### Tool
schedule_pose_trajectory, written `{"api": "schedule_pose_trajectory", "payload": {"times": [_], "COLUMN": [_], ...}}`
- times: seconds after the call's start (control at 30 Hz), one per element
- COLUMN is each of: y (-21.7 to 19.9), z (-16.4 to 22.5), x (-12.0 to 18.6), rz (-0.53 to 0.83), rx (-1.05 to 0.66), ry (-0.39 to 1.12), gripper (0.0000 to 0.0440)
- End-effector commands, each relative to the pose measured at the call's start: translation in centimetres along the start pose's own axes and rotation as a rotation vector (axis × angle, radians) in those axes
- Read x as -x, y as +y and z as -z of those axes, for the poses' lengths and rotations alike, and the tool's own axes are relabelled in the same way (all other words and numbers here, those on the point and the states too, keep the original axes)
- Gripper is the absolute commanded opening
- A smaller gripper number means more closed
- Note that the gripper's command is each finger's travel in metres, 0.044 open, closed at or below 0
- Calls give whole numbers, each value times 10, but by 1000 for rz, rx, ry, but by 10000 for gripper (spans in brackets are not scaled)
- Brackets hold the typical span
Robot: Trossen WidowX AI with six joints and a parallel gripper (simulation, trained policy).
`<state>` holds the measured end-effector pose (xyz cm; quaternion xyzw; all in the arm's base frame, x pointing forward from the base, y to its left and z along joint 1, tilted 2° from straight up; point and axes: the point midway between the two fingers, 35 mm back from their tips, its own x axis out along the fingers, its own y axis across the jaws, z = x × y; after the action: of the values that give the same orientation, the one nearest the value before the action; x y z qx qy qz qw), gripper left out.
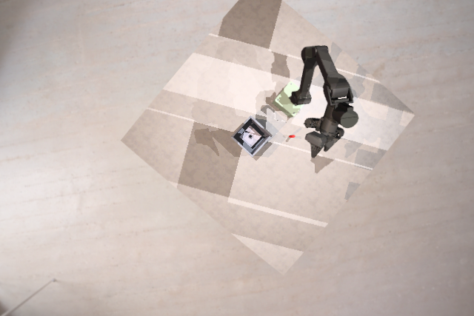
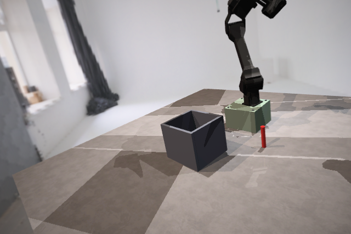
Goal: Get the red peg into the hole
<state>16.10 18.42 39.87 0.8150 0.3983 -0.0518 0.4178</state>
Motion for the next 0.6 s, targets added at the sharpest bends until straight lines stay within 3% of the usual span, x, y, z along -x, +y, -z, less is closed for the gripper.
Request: {"api": "schedule_pose_trajectory", "payload": {"times": [0.0, 0.57], "y": [-19, -87], "z": [-16, -97], "x": [-25, -92], "rz": [84, 427], "rx": [63, 194], "ry": [-71, -323], "gripper": [440, 440]}}
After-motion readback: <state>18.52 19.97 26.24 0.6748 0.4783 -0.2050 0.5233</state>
